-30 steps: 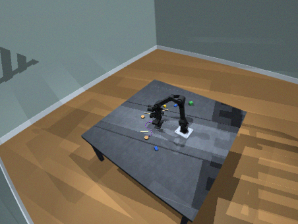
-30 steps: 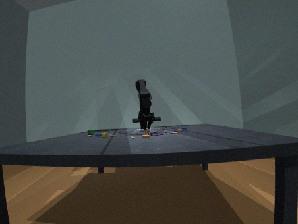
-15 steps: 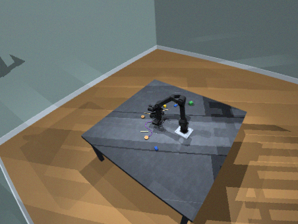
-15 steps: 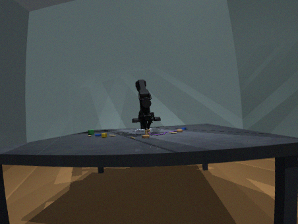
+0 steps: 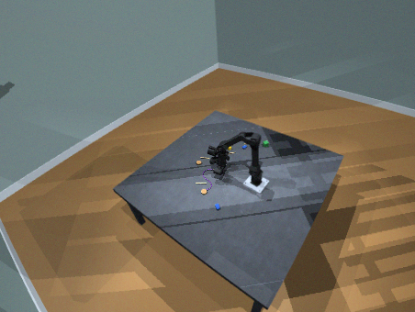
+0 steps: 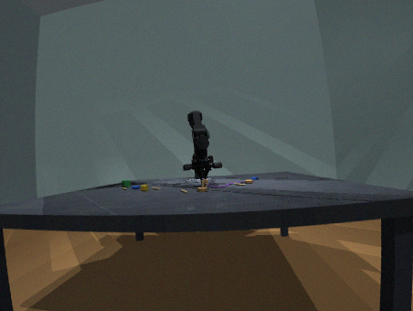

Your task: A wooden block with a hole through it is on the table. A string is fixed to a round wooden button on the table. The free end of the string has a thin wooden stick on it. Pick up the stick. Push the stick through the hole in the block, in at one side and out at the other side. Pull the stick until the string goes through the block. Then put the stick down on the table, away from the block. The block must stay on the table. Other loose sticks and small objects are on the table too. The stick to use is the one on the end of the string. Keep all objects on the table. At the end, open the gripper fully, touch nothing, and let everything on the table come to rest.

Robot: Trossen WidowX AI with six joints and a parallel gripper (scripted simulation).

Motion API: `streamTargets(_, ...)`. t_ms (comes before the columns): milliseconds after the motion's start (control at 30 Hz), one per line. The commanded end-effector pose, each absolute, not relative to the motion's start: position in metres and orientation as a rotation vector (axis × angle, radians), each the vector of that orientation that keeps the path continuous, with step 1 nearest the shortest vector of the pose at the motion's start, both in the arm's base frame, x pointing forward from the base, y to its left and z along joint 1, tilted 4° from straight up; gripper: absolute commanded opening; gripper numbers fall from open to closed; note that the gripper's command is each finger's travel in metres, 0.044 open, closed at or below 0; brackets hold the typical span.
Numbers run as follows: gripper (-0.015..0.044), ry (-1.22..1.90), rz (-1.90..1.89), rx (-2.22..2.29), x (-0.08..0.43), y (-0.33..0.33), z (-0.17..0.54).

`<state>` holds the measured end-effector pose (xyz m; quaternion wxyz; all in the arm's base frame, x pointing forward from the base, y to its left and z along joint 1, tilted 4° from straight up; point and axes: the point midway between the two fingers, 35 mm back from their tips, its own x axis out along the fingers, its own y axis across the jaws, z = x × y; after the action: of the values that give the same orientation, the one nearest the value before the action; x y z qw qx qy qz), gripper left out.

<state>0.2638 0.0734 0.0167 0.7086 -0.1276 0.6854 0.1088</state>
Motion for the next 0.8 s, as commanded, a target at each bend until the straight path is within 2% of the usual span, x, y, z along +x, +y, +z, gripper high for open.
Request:
streamTargets(0, 0.0000, 1.521, 0.247, -0.289, 0.258, 0.072, 0.017)
streamTargets(767, 0.0000, 1.522, 0.247, -0.289, 0.234, 0.063, 0.017)
